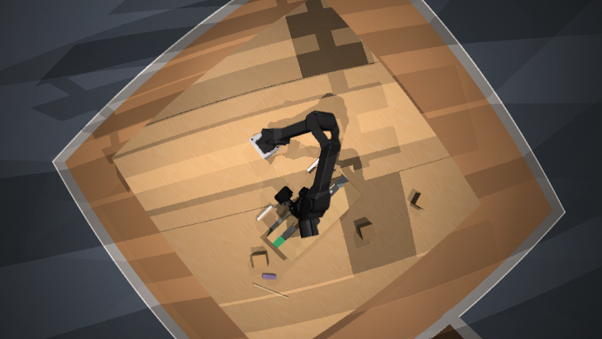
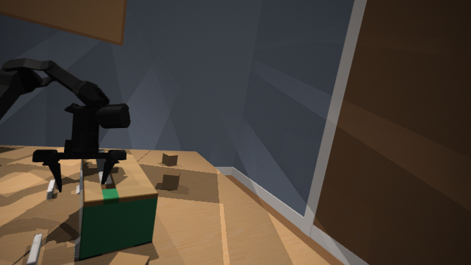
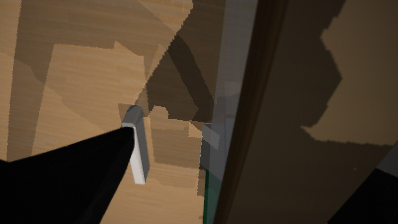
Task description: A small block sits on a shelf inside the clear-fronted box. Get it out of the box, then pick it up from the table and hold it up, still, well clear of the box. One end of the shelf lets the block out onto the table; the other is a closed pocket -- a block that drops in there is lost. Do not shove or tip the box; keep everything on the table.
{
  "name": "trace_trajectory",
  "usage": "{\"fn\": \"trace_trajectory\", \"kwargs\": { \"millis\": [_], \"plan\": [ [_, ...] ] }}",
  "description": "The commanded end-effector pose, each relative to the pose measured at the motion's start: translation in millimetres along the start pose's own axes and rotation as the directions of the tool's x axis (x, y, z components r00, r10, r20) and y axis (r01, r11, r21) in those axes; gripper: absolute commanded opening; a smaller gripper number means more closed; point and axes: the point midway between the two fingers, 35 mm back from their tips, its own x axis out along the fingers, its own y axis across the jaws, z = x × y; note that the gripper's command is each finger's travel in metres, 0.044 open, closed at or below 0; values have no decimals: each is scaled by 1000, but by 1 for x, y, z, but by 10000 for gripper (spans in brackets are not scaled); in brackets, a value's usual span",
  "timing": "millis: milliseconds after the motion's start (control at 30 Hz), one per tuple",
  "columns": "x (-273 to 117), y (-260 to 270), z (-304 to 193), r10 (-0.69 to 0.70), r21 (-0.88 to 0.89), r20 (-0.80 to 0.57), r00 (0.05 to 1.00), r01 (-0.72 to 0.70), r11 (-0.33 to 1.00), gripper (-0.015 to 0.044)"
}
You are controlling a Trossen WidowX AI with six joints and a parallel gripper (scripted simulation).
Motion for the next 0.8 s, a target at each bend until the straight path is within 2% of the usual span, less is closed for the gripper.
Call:
{"fn": "trace_trajectory", "kwargs": {
  "millis": [0,767],
  "plan": [
    [4,1,-9,6,-1,-1,1000,-6,1000,400],
    [19,1,-53,5,-1,-3,1000,-5,1000,400]
  ]
}}
